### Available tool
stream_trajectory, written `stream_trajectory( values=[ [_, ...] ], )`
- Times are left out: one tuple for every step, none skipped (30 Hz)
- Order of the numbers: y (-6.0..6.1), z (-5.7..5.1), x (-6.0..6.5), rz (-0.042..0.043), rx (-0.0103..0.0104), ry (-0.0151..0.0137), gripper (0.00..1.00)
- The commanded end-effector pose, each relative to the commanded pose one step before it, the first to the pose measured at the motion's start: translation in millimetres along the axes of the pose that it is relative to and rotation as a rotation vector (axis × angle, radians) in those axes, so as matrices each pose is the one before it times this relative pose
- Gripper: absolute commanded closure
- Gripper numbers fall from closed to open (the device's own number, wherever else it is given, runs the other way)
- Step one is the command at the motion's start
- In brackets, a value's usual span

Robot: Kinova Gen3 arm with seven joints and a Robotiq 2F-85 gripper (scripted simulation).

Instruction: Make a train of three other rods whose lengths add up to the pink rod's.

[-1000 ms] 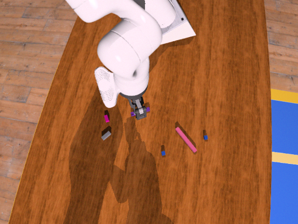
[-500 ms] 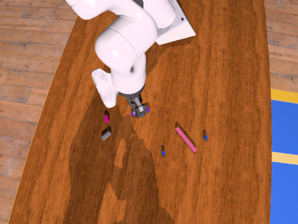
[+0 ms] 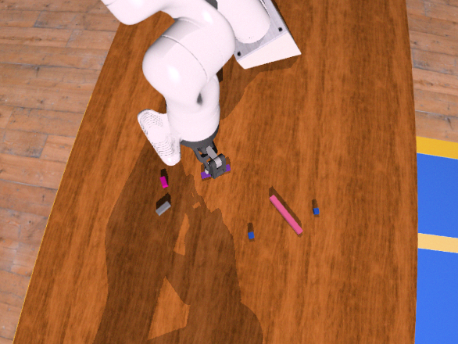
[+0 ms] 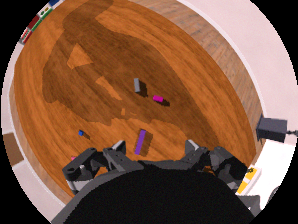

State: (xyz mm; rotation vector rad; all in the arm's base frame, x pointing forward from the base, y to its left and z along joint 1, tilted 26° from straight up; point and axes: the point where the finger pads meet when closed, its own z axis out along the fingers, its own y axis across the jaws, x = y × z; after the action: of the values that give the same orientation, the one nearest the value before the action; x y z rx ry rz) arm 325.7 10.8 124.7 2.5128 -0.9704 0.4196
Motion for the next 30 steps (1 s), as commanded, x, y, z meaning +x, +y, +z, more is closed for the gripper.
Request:
stream_trajectory(
  values=[
    [2.98, 0.92, 0.25, -0.0091, 0.00115, -0.00037, 0.0],
    [0.0, 0.0, 0.0, 0.0, 0.0, 0.0, 0.0],
    [0.0, 0.0, 0.0, 0.0, 0.0, 0.0, 0.0],
    [0.0, 0.0, 0.0, 0.0, 0.0, 0.0, 0.0],
    [2.09, 2.47, 0.84, -0.04955, 0.00995, 0.00581, 0.0],
    [0.0, 0.0, 0.0, 0.0, 0.0, 0.0, 0.0],
    [0.0, 0.0, 0.0, 0.0, 0.0, 0.0, 0.0],
    [0.0, 0.0, 0.0, 0.0, 0.0, 0.0, 0.0],
    [0.0, 0.0, 0.0, 0.0, 0.0, 0.0, 0.0],
    [0.0, 0.0, 0.0, 0.0, 0.0, 0.0, 0.0],
    [2.08, 2.3, 0.46, -0.04856, 0.00956, 0.0055, 0.0],
    [0.0, 0.0, 0.0, 0.0, 0.0, 0.0, 0.0],
    [0.0, 0.0, 0.0, 0.0, 0.0, 0.0, 0.0],
    [0.0, 0.0, 0.0, 0.0, 0.0, 0.0, 0.0],
    [0.0, 0.0, 0.0, 0.0, 0.0, 0.0, 0.0],
    [0.0, 0.0, 0.0, 0.0, 0.0, 0.0, 0.0],
    [2.04, 2.13, 0.12, -0.04744, 0.00918, 0.00519, 0.0],
    [0.0, 0.0, 0.0, 0.0, 0.0, 0.0, 0.0],
    [0.0, 0.0, 0.0, 0.0, 0.0, 0.0, 0.0],
    [0.0, 0.0, 0.0, 0.0, 0.0, 0.0, 0.0],
    [0.0, 0.0, 0.0, 0.0, 0.0, 0.0, 0.0],
    [0.0, 0.0, 0.0, 0.0, 0.0, 0.0, 0.0],
    [1.97, 1.97, -0.2, -0.04622, 0.00881, 0.00488, 0.0],
    [0.0, 0.0, 0.0, 0.0, 0.0, 0.0, 0.0],
    [0.0, 0.0, 0.0, 0.0, 0.0, 0.0, 0.0],
    [0.0, 0.0, 0.0, 0.0, 0.0, 0.0, 0.0],
    [0.0, 0.0, 0.0, 0.0, 0.0, 0.0, 0.0],
    [0.0, 0.0, 0.0, 0.0, 0.0, 0.0, 0.0],
    [0.0, 0.0, 0.0, 0.0, 0.0, 0.0, 0.0],
    [0.0, 0.0, 0.0, 0.0, 0.0, 0.0, 0.0]
  ],
)
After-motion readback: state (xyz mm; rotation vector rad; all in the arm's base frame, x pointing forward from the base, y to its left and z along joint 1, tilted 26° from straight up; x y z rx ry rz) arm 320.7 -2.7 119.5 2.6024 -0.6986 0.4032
